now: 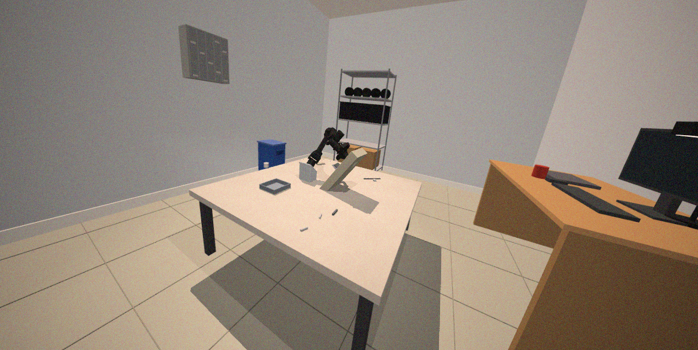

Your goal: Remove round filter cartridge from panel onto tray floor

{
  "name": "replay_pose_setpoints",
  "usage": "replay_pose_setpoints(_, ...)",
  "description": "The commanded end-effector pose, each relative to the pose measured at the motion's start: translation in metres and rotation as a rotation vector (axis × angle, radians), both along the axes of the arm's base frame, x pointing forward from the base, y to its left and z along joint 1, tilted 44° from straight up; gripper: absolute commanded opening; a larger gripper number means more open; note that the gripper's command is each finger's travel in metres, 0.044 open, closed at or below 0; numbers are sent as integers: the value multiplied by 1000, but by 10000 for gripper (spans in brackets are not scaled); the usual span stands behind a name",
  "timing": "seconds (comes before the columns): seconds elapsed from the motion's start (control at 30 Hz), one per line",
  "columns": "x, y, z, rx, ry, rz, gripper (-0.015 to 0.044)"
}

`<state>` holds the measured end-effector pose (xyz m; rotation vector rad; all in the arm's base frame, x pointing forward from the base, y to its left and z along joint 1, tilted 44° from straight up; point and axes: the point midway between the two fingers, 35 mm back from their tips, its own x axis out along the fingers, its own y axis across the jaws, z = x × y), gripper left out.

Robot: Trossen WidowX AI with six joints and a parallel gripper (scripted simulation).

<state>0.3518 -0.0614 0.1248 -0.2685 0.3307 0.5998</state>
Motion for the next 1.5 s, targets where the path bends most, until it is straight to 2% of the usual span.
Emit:
replay_pose_setpoints(0.0, 9, 7, -3, -22, 0, 14, 0)
replay_pose_setpoints(1.07, 9, 7, -3, -22, 0, 14, 0)
replay_pose_setpoints(1.47, -33, -25, 15, -24, 14, 13, 0)
